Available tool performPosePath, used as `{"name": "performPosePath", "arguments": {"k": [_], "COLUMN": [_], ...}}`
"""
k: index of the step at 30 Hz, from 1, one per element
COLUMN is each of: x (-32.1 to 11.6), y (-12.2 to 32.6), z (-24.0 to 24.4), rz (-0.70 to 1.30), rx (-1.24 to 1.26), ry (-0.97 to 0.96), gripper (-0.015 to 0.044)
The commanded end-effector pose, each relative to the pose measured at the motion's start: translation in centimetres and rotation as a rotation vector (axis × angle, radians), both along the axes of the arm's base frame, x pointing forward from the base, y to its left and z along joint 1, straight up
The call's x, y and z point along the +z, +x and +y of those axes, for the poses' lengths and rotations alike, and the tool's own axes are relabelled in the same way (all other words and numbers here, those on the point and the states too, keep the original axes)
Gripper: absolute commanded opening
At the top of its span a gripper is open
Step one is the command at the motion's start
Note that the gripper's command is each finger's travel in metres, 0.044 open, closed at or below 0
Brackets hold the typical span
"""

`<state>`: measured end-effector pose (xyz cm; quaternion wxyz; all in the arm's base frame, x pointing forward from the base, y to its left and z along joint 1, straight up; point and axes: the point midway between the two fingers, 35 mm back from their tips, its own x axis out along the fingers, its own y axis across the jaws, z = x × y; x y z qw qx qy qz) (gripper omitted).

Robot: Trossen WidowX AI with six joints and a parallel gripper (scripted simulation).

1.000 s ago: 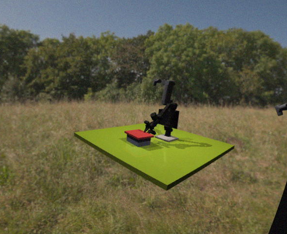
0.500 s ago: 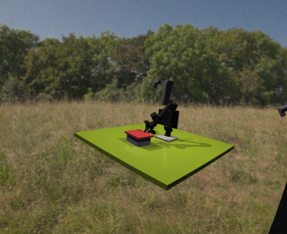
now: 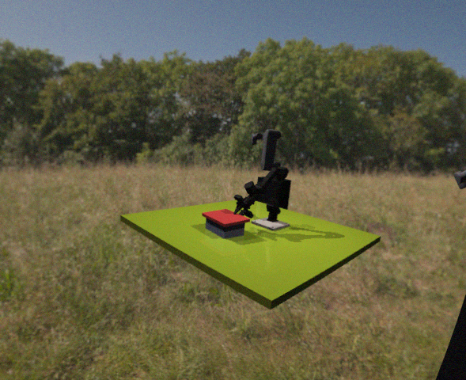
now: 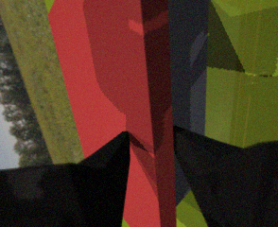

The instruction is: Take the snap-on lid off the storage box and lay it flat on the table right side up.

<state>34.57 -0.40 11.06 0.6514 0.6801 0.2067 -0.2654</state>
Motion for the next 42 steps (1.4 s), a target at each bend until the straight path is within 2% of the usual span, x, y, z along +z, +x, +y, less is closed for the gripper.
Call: {"name": "performPosePath", "arguments": {"k": [1,42], "x": [0.31,0.50], "y": [-0.02,0.18], "z": [0.00,-0.03], "rz": [-0.004,-0.004], "rx": [0.000,0.000], "ry": [0.000,0.000], "gripper": [0.0000,0.0000]}}
